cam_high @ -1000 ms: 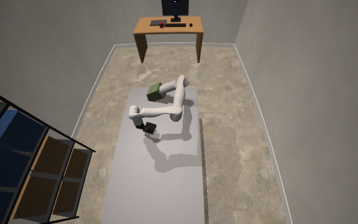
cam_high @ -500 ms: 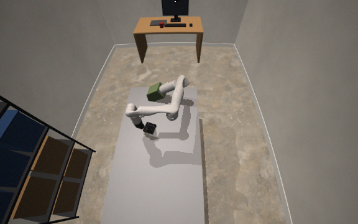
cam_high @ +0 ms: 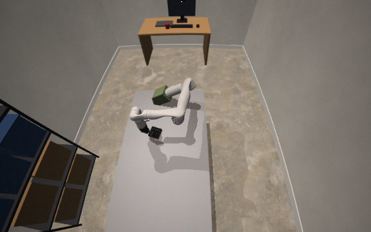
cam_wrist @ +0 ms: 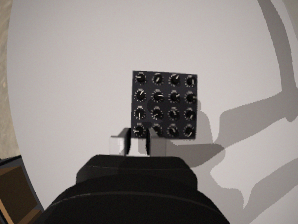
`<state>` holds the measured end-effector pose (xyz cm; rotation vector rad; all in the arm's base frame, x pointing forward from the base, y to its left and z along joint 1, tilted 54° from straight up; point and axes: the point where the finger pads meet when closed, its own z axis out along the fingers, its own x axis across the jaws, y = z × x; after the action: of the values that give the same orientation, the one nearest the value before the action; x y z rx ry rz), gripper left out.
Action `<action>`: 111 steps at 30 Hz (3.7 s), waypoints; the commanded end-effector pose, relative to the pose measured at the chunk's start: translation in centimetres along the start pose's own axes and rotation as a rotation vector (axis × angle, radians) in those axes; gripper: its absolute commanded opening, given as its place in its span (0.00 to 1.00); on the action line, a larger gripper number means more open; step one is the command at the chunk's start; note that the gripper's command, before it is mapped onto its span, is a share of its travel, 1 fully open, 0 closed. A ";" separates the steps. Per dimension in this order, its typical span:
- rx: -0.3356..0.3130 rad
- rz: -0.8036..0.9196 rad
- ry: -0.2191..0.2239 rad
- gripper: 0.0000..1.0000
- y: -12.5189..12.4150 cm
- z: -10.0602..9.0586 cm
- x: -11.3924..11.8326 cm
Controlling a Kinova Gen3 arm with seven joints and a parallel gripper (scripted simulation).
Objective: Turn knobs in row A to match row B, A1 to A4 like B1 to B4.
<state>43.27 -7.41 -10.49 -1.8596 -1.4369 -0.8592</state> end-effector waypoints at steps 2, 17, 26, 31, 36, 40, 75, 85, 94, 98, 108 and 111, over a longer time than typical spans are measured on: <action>-0.002 0.000 -0.001 0.46 0.0 -0.1 0.0; -0.002 0.000 -0.001 0.46 0.0 -0.1 0.0; -0.002 0.000 -0.001 0.46 0.0 -0.1 0.0; -0.002 0.000 -0.001 0.46 0.0 -0.1 0.0; -0.002 0.000 -0.001 0.46 0.0 0.0 0.0; -0.002 0.000 -0.001 0.46 0.0 0.2 0.0; -0.002 0.000 -0.001 0.46 0.1 3.7 0.0; -0.002 0.000 -0.001 0.46 0.1 4.2 0.0; -0.002 0.000 -0.001 0.46 0.1 4.3 0.0; -0.002 0.000 -0.001 0.46 0.1 4.3 0.0; -0.002 0.000 -0.001 0.46 0.1 4.3 0.0; -0.002 0.000 -0.001 0.46 0.1 4.3 0.0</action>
<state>43.81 -3.92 -13.10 -1.8595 -1.4368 -0.8592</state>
